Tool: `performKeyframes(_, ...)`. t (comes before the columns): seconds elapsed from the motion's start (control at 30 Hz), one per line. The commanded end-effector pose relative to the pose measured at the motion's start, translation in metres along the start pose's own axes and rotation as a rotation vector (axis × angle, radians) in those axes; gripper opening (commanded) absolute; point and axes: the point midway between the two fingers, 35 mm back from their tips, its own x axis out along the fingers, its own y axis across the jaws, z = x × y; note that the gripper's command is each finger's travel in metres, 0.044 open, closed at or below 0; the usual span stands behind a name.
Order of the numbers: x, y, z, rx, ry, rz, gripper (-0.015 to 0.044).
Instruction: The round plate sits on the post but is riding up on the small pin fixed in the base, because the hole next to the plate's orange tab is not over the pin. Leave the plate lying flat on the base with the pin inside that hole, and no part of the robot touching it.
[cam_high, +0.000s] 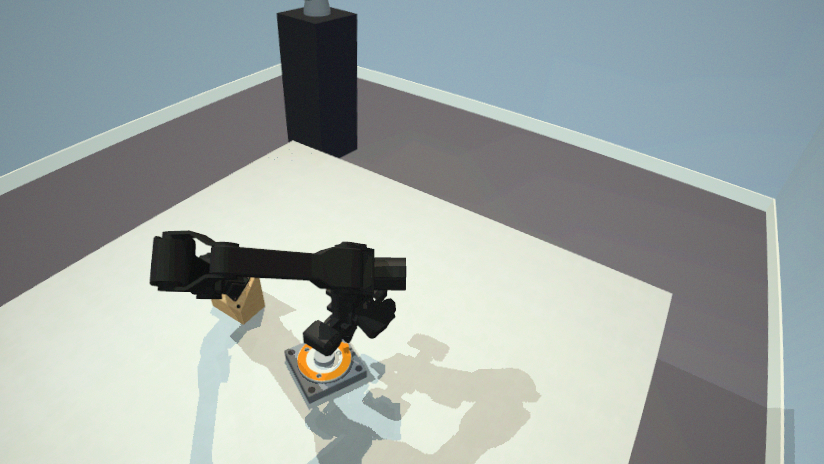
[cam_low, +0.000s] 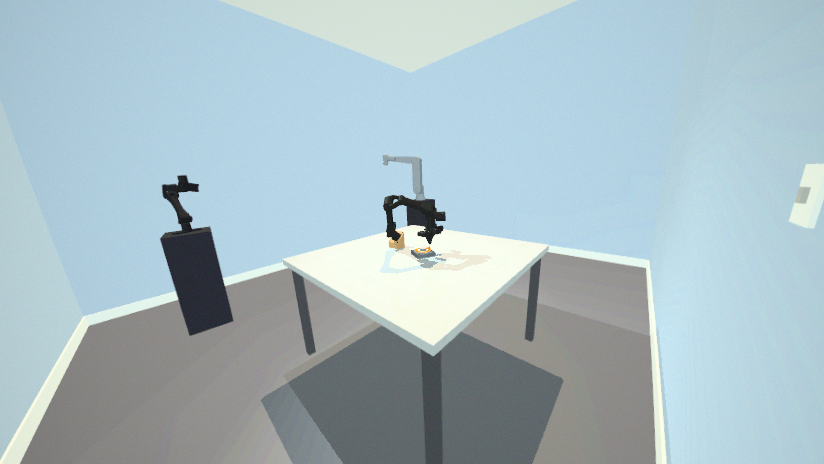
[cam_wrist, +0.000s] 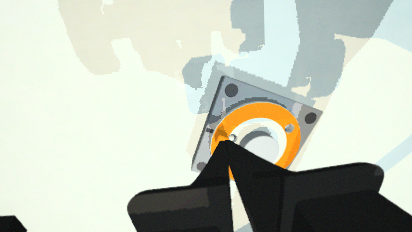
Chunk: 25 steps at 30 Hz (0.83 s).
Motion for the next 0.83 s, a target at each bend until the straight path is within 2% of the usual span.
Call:
performKeyframes(0.0,-0.0215,-0.0004,0.0003,0.008,-0.011,0.01,0.0)
performKeyframes(0.8,-0.0172,0.0018,-0.0011,-0.002,-0.009,0.002,0.0)
